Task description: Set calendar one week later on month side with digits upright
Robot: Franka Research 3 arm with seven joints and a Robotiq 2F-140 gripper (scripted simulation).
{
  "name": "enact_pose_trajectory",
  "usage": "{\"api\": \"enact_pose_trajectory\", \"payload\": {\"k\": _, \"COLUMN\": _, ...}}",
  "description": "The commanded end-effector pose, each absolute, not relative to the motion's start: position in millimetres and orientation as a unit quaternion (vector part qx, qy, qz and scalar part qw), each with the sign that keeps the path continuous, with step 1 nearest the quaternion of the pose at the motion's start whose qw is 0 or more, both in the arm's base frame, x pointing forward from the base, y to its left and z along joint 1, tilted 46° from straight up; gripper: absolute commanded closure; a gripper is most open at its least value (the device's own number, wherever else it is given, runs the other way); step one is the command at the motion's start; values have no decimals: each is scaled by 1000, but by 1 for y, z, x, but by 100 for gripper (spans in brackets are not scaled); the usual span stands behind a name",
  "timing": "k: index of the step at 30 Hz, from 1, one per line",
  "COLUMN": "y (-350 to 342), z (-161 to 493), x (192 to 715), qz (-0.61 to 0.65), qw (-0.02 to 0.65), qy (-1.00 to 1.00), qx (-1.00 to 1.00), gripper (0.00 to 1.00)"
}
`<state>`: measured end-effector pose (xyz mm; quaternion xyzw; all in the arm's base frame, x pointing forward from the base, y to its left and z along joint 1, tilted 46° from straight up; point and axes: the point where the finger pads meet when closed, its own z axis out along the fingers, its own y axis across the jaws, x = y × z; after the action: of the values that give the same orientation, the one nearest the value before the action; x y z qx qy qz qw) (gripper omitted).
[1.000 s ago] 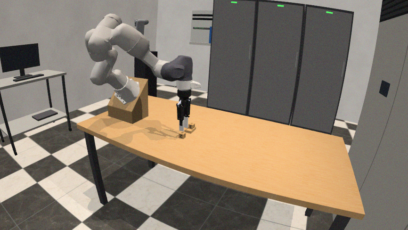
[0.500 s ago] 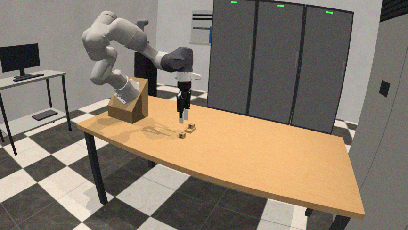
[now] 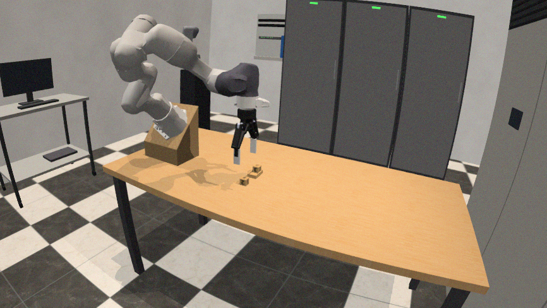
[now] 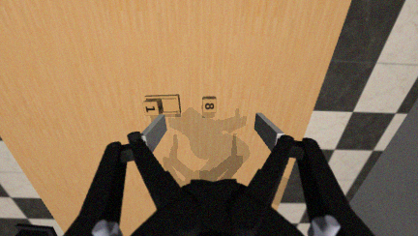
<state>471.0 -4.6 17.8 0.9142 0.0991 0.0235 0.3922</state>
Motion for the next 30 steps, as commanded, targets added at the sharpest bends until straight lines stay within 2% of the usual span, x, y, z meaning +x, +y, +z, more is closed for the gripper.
{"api": "enact_pose_trajectory", "payload": {"k": 1, "y": -4, "z": 18, "x": 470, "qz": 21, "qw": 393, "qy": 102, "qx": 914, "gripper": 0}}
{"api": "enact_pose_trajectory", "payload": {"k": 8, "y": -4, "z": 18, "x": 470, "qz": 24, "qw": 392, "qy": 96, "qx": 914, "gripper": 0}}
{"api": "enact_pose_trajectory", "payload": {"k": 12, "y": -5, "z": 18, "x": 470, "qz": 60, "qw": 388, "qy": 10, "qx": 919, "gripper": 0}}
{"api": "enact_pose_trajectory", "payload": {"k": 30, "y": -6, "z": 16, "x": 470, "qz": 116, "qw": 376, "qy": -124, "qx": 911, "gripper": 0}}
